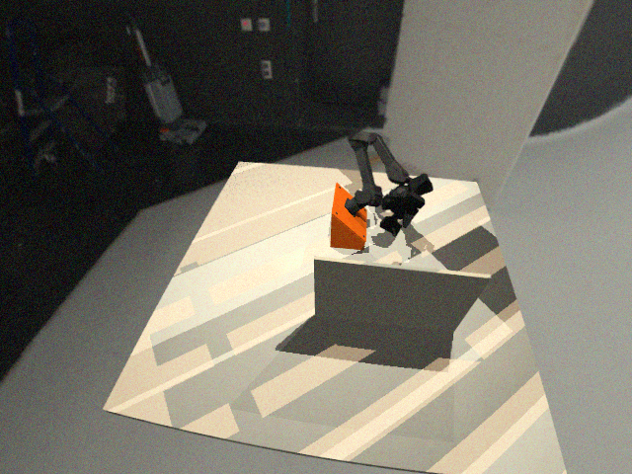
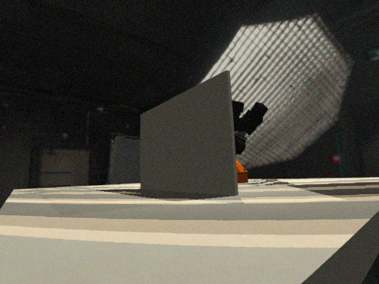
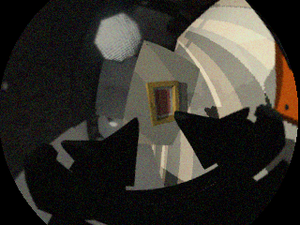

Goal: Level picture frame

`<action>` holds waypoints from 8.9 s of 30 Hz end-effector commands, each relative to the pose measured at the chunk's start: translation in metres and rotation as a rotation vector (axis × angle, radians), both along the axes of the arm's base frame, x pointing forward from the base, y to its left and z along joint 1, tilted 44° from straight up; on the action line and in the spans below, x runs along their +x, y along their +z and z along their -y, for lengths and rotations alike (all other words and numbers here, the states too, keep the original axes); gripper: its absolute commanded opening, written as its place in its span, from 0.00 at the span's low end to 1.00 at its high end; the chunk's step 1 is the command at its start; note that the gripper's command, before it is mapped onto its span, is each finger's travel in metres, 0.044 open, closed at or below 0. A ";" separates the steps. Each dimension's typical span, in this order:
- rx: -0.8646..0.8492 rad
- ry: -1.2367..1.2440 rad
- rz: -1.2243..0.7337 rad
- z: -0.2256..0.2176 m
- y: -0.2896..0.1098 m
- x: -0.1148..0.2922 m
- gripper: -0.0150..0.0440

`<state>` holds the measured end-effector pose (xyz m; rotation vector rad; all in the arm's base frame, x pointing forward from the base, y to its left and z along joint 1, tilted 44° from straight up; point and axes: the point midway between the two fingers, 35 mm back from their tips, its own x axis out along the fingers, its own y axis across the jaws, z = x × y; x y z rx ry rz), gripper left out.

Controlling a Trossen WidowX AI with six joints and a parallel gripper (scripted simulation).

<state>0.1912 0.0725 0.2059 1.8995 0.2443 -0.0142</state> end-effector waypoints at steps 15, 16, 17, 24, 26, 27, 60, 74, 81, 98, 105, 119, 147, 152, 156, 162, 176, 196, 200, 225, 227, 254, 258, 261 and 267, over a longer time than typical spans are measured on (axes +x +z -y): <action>0.034 0.014 0.121 0.000 0.005 -0.012 0.69; 0.034 0.014 0.121 0.000 0.005 -0.012 0.69; 0.034 0.014 0.121 0.000 0.005 -0.012 0.69; 0.034 0.014 0.121 0.000 0.005 -0.012 0.69; 0.034 0.014 0.121 0.000 0.005 -0.012 0.69; 0.034 0.014 0.121 0.000 0.005 -0.012 0.69; 0.034 0.014 0.121 0.000 0.005 -0.012 0.69; 0.034 0.014 0.121 0.000 0.005 -0.012 0.69; 0.034 0.014 0.121 0.000 0.005 -0.012 0.69; 0.038 0.016 0.119 -0.003 0.005 -0.009 0.69; 0.036 0.015 0.121 -0.027 -0.004 0.020 0.69; 0.033 0.014 0.123 -0.040 -0.025 0.049 0.69; 0.033 0.014 0.127 -0.054 -0.025 0.127 0.69; 0.033 0.014 0.127 -0.054 -0.025 0.127 0.69; 0.033 0.014 0.127 -0.054 -0.025 0.127 0.69; 0.033 0.014 0.127 -0.054 -0.025 0.130 0.69; 0.033 0.014 0.128 -0.059 -0.024 0.151 0.69; 0.033 0.014 0.129 -0.061 -0.024 0.167 0.69; 0.033 0.014 0.129 -0.061 -0.024 0.167 0.69; 0.033 0.014 0.129 -0.061 -0.024 0.167 0.32; 0.033 0.014 0.129 -0.061 -0.024 0.167 0.26; 0.033 0.014 0.129 -0.059 -0.019 0.167 0.25; 0.032 0.014 0.129 -0.058 -0.018 0.167 0.25; 0.032 0.014 0.129 -0.058 -0.017 0.167 0.25; 0.032 0.014 0.129 -0.057 -0.015 0.167 0.25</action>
